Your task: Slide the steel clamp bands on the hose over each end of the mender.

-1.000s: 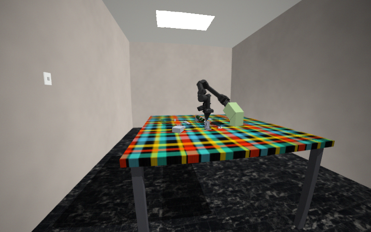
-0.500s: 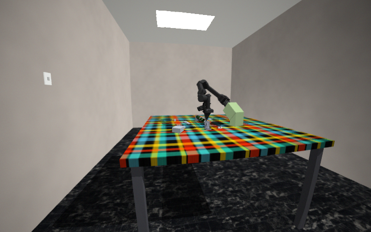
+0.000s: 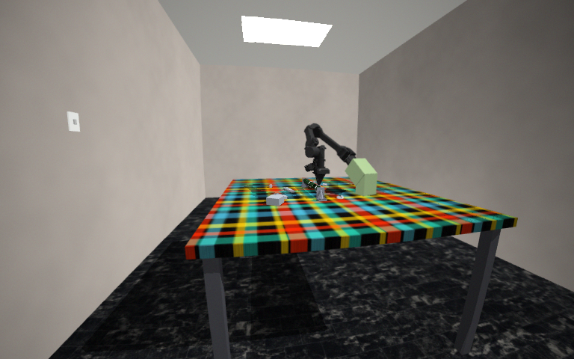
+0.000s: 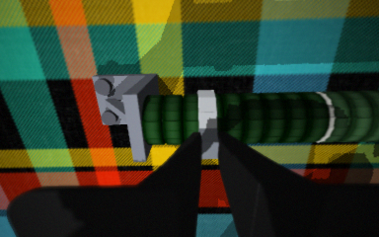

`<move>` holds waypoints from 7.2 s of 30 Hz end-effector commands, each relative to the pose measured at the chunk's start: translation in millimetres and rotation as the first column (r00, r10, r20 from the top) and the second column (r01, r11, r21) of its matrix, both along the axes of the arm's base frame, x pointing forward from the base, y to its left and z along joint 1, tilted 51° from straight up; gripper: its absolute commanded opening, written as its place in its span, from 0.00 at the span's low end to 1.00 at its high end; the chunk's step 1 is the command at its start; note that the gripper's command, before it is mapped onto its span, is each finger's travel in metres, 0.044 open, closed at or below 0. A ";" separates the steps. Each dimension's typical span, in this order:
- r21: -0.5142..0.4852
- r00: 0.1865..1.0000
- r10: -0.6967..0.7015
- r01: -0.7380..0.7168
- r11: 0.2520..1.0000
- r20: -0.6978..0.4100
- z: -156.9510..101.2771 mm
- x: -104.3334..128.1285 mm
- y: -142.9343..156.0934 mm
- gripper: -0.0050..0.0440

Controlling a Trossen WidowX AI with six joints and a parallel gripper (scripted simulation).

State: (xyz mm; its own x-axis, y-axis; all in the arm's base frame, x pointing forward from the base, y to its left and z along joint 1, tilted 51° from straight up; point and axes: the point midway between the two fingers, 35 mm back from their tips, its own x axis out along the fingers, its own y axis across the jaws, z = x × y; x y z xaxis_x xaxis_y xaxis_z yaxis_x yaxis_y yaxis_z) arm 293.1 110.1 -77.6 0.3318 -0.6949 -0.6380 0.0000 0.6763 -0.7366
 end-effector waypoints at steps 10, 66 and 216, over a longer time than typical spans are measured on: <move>-0.003 1.000 0.001 -0.001 1.000 0.002 12.6 0.2 -11.3 0.10; -0.003 1.000 0.001 -0.001 1.000 0.002 49.0 0.6 -43.9 0.10; 0.106 0.112 0.400 -0.868 0.484 -0.910 9.5 6.6 -22.0 1.00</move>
